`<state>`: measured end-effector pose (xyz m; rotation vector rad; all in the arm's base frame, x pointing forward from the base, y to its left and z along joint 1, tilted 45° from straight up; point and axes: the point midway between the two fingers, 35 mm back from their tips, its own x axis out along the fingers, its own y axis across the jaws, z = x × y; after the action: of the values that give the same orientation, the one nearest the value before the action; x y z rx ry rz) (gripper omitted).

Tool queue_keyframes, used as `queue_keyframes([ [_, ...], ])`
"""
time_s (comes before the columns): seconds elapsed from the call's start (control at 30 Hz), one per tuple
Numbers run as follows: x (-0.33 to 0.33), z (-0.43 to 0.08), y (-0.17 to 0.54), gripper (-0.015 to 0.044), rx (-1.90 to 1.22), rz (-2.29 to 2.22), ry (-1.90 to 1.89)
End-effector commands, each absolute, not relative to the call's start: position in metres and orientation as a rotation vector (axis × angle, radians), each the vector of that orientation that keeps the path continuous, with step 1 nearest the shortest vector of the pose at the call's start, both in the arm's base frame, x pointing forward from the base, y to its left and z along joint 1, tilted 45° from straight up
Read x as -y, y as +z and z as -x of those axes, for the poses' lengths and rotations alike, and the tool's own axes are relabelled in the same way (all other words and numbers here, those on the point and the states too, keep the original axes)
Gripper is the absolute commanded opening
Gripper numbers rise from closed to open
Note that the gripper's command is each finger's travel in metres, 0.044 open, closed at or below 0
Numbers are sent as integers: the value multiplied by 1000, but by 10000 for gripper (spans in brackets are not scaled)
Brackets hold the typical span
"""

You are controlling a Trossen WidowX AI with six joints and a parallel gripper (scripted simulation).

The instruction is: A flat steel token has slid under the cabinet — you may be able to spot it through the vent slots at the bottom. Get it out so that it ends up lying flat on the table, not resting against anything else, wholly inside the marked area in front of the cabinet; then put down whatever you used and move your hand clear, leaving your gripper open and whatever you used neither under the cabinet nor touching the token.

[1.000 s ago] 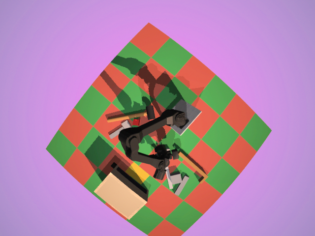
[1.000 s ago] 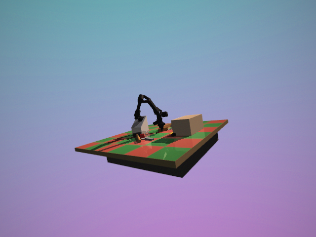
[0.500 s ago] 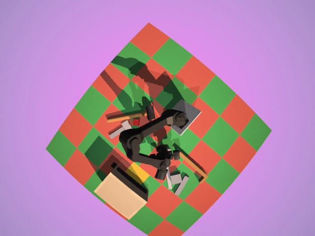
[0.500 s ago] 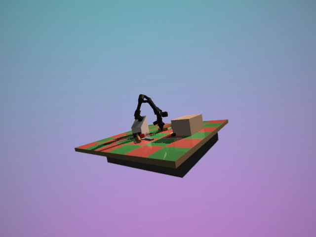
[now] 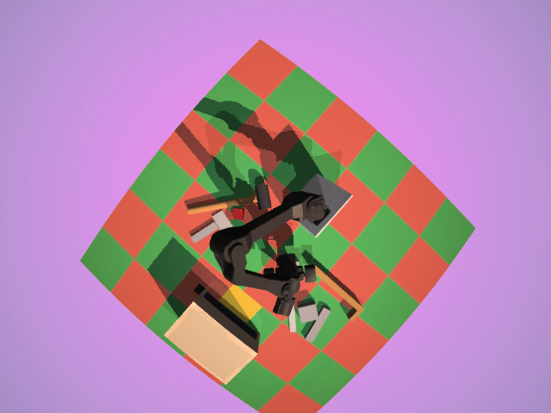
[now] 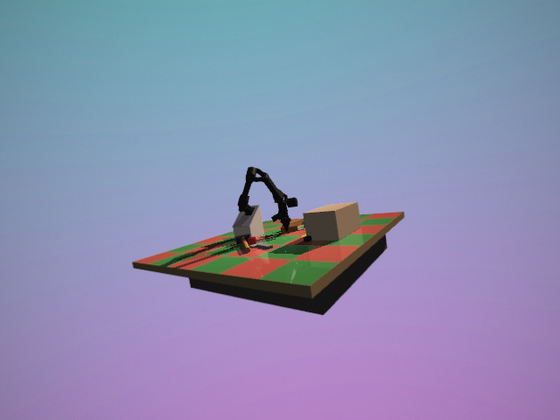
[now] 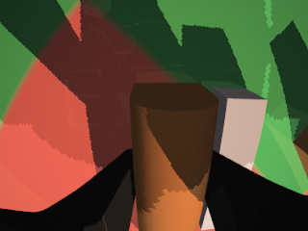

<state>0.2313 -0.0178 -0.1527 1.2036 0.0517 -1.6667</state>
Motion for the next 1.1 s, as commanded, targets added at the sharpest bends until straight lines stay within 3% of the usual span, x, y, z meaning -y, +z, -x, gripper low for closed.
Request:
queue_keyframes([
  [0.0,14,-235,-154,0,-21,-1243,-1664],
  [1.07,9,-233,-159,0,-58,-1225,-1655],
])
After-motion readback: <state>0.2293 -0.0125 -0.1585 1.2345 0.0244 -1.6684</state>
